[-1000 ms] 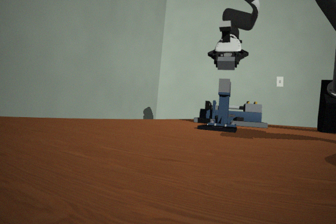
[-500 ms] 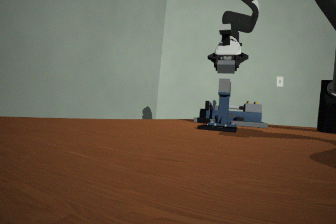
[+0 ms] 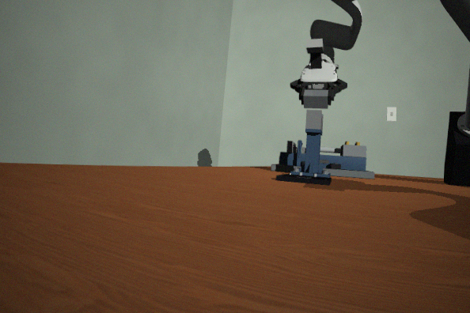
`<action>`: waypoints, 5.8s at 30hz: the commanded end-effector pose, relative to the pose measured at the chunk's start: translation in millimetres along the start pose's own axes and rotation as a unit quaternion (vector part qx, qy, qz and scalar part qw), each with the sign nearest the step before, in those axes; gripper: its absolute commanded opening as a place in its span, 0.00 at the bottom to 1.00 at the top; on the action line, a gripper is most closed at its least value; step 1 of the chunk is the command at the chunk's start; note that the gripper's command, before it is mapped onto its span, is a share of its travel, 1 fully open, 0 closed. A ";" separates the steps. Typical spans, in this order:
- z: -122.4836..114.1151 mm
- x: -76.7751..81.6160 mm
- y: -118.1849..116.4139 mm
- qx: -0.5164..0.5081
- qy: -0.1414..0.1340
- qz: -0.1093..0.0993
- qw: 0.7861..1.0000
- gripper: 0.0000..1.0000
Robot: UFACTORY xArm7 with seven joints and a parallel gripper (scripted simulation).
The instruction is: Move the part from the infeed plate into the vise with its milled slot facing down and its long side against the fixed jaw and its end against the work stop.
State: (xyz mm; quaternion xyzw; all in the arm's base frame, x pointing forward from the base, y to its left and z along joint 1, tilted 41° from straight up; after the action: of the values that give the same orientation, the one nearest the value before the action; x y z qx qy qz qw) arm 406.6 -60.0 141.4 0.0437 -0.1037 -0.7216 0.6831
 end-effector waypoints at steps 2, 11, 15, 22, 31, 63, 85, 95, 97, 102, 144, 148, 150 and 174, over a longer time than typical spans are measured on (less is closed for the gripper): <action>-4.5 -3.2 0.4 0.001 -0.002 -0.001 1.000 0.00; -10.0 -8.6 0.0 0.001 -0.002 -0.001 1.000 0.00; -12.9 -11.5 -0.2 0.001 -0.002 -0.001 1.000 0.00; -16.7 -15.3 -0.4 0.001 -0.002 -0.001 1.000 0.00; -20.7 -19.3 -0.7 0.001 -0.002 -0.001 1.000 0.00; -24.8 -23.4 -0.9 0.001 -0.002 -0.001 1.000 0.00; -24.8 -23.4 -0.9 0.001 -0.002 -0.001 1.000 0.89; -24.8 -23.4 -0.9 0.001 -0.002 -0.001 1.000 0.89; -24.8 -23.4 -0.9 0.001 -0.002 -0.001 1.000 0.89; -24.8 -23.4 -0.9 0.001 -0.002 -0.001 1.000 0.89; -24.8 -23.4 -0.9 0.001 -0.002 -0.001 1.000 0.89; -25.1 -23.7 -1.0 0.001 -0.002 -0.001 1.000 0.89; -25.4 -24.0 -1.1 0.001 -0.002 -0.001 1.000 0.89; -25.3 -26.3 -1.5 0.001 -0.020 0.000 1.000 0.89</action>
State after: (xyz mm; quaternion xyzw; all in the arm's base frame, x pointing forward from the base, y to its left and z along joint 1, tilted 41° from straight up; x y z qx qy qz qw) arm 411.6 -34.5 112.8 0.0348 -0.1122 -0.7214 0.6824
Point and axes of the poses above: the point where the finger pads meet when closed, its own x axis back along the fingers, its own y axis across the jaws, z = x × y, the point moved 5 cm from there along x, back along the fingers, and after that the axes turned 4 degrees about x, right-handed, at the moved point
